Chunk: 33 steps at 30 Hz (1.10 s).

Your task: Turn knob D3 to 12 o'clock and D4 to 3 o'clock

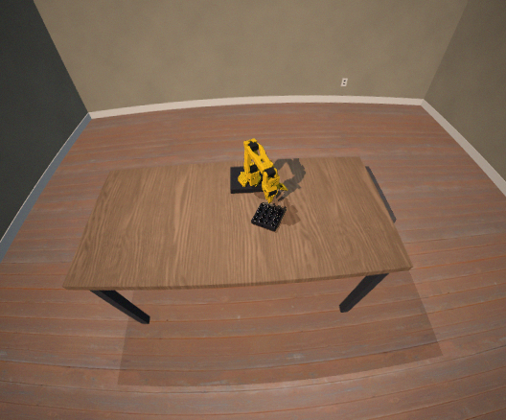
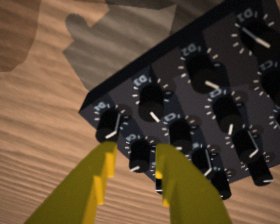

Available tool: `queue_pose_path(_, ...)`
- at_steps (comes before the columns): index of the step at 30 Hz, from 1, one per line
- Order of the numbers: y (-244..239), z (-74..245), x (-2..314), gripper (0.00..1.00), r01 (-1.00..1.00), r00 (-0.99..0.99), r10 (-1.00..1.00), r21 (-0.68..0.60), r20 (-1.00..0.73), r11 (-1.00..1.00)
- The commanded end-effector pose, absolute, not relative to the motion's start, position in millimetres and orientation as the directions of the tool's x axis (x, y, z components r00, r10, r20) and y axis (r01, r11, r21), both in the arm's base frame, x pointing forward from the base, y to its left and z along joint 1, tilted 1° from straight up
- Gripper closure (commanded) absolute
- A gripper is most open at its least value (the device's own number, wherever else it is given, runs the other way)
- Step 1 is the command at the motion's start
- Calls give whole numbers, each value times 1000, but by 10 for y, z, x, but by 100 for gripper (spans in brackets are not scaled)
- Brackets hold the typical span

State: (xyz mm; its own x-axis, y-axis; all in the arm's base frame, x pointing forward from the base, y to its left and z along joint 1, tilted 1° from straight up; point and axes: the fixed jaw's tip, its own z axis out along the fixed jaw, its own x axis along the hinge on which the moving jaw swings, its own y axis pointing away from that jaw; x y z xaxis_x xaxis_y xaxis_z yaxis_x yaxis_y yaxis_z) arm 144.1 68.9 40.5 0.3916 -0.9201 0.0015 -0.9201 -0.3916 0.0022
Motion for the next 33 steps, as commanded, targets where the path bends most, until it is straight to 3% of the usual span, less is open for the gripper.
queue_pose_path(1, 701, 436, 1454, 92, -899, 437, -899, -11, 0, -437)
queue_pose_path(22, 622, 436, 1500, 91, -637, 770, -637, -10, 5, -770)
queue_pose_path(33, 556, 436, 1551, 91, -274, 962, -274, -7, 9, -962)
